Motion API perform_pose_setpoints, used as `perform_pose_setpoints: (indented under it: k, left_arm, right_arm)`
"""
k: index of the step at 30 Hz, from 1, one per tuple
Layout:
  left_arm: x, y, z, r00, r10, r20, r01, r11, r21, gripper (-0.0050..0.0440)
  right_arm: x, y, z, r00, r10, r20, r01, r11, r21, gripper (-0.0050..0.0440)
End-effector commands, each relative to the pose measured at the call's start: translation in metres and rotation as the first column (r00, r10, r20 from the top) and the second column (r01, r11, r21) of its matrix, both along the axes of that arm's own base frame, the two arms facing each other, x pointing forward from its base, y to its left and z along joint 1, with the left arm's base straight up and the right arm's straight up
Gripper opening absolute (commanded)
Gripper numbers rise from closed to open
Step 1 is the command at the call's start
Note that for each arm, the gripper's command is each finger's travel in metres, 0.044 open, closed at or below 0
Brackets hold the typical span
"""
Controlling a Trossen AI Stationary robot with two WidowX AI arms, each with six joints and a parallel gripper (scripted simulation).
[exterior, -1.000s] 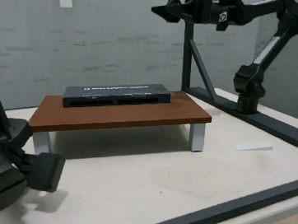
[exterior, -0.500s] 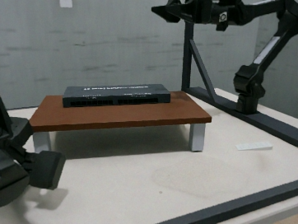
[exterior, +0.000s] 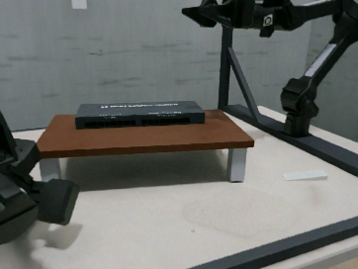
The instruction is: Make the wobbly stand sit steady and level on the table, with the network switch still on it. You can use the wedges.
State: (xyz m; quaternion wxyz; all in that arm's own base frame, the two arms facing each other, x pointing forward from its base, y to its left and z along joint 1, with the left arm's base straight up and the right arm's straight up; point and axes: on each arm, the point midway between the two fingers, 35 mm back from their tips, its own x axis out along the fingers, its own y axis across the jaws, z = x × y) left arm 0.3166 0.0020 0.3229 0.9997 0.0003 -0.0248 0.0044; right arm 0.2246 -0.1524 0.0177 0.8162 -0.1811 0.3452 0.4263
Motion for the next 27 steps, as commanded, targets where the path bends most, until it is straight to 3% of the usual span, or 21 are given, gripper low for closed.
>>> perform_pose_setpoints:
  k: [1,27]
  left_arm:
    - [-0.004,0.000,0.019,0.999,0.000,0.046,0.000,1.000,0.005,0.0400]
    - [-0.004,0.000,0.019,0.999,0.000,0.046,0.000,1.000,0.005,0.0400]
  right_arm:
    - [0.005,0.001,0.010,1.000,0.001,0.026,-0.001,1.000,-0.025,-0.0050]
    - [0.007,0.013,0.009,1.000,0.004,0.025,-0.003,1.000,-0.021,-0.0050]
